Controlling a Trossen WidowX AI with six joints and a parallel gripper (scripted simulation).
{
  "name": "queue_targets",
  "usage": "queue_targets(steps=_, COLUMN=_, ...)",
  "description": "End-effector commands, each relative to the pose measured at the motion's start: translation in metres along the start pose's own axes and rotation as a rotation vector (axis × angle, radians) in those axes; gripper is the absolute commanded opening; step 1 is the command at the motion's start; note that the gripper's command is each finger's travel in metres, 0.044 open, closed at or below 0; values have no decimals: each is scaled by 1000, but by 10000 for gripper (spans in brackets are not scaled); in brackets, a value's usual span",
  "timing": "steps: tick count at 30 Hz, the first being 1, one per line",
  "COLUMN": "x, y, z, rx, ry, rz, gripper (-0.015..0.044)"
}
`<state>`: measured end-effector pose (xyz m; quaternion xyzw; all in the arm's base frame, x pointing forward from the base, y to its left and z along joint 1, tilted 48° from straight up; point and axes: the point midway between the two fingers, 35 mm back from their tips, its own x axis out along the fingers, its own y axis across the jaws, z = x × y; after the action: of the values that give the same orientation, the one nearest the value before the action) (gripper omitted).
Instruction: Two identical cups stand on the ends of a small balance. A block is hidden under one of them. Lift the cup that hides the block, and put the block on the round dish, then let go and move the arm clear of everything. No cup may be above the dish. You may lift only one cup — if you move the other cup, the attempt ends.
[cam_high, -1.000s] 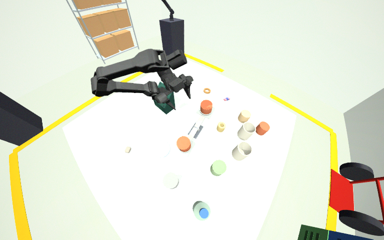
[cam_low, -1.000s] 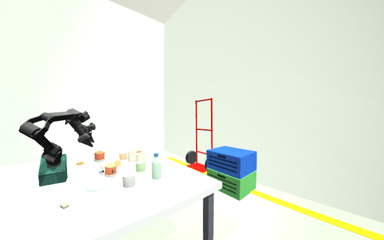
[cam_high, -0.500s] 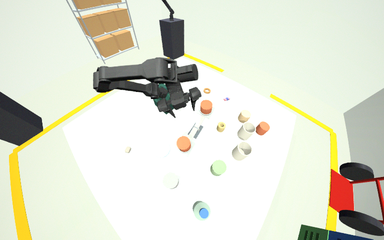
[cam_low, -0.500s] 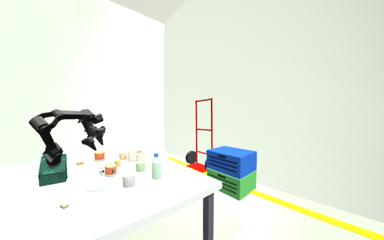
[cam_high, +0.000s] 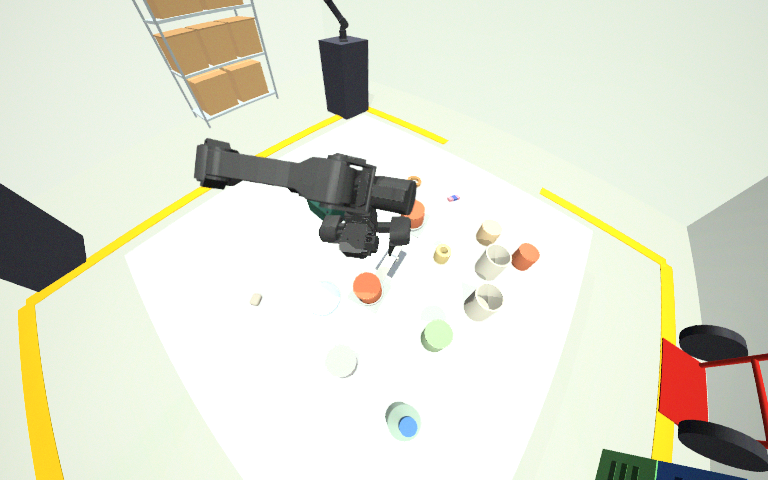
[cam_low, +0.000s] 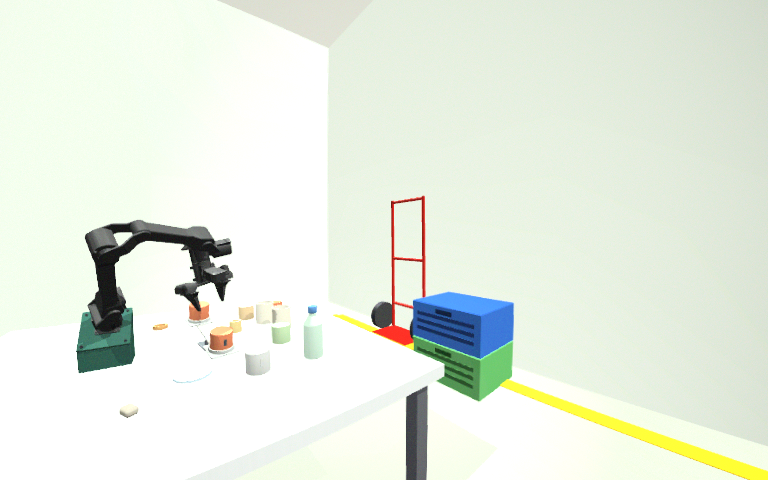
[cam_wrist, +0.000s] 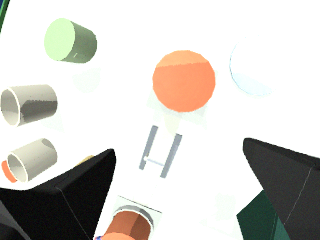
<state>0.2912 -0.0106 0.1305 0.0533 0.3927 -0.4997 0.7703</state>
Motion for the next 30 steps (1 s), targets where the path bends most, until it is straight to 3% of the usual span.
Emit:
queue_targets(steps=1, x=15, y=1, z=12, rx=113, ry=32, rz=-50, gripper=440)
queue_targets(steps=11, x=49, y=-4, z=40, rx=392, ry=70, rz=-160, gripper=440)
queue_targets(steps=30, x=72, y=-7, z=39, rx=397, ry=71, rz=-162, gripper=440)
